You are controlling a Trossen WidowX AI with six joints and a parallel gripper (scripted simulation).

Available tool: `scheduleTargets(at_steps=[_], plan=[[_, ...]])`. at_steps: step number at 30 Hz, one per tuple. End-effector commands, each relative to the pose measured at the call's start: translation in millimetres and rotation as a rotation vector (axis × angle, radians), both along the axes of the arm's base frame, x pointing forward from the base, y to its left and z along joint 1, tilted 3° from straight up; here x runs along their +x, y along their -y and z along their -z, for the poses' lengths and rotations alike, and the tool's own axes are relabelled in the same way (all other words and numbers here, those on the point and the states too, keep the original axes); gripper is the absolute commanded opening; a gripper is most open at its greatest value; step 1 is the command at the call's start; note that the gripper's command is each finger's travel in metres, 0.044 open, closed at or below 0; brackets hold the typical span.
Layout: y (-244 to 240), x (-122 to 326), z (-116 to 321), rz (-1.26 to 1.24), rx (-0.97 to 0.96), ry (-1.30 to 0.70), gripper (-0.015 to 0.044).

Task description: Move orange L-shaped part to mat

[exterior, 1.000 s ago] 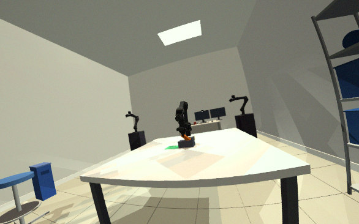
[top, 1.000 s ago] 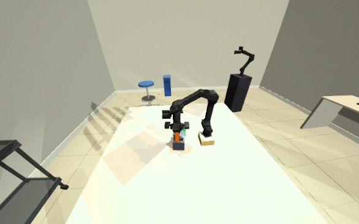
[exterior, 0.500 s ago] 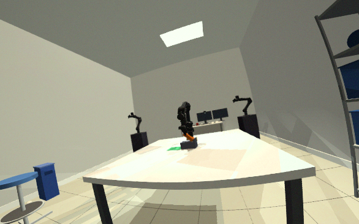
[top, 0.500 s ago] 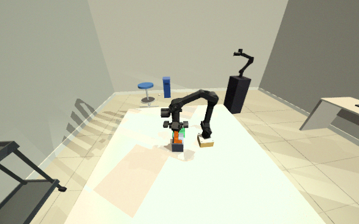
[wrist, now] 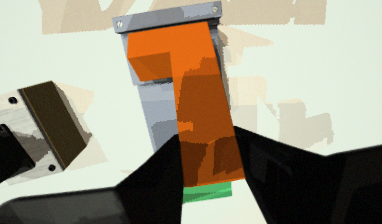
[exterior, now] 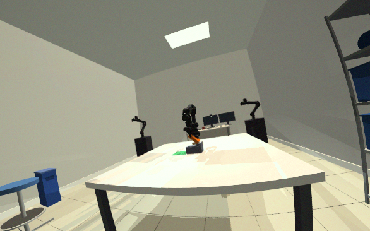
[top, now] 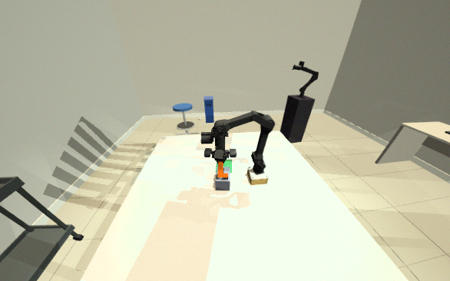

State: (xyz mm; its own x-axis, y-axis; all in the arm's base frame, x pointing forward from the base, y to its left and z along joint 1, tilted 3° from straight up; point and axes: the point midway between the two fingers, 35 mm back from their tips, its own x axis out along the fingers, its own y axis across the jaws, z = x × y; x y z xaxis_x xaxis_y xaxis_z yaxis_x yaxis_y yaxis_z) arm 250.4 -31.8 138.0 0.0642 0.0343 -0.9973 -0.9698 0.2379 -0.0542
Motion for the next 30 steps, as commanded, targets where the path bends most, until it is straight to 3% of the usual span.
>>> scheduleTargets(at_steps=[1, 10, 30], plan=[[0, 1, -3, -0.003, 0.004, 0.003, 0.0000], [5, -1, -6, -0.003, 0.003, 0.003, 0.0000], [75, -22, 1, -0.003, -0.004, 0.000, 0.0000]])
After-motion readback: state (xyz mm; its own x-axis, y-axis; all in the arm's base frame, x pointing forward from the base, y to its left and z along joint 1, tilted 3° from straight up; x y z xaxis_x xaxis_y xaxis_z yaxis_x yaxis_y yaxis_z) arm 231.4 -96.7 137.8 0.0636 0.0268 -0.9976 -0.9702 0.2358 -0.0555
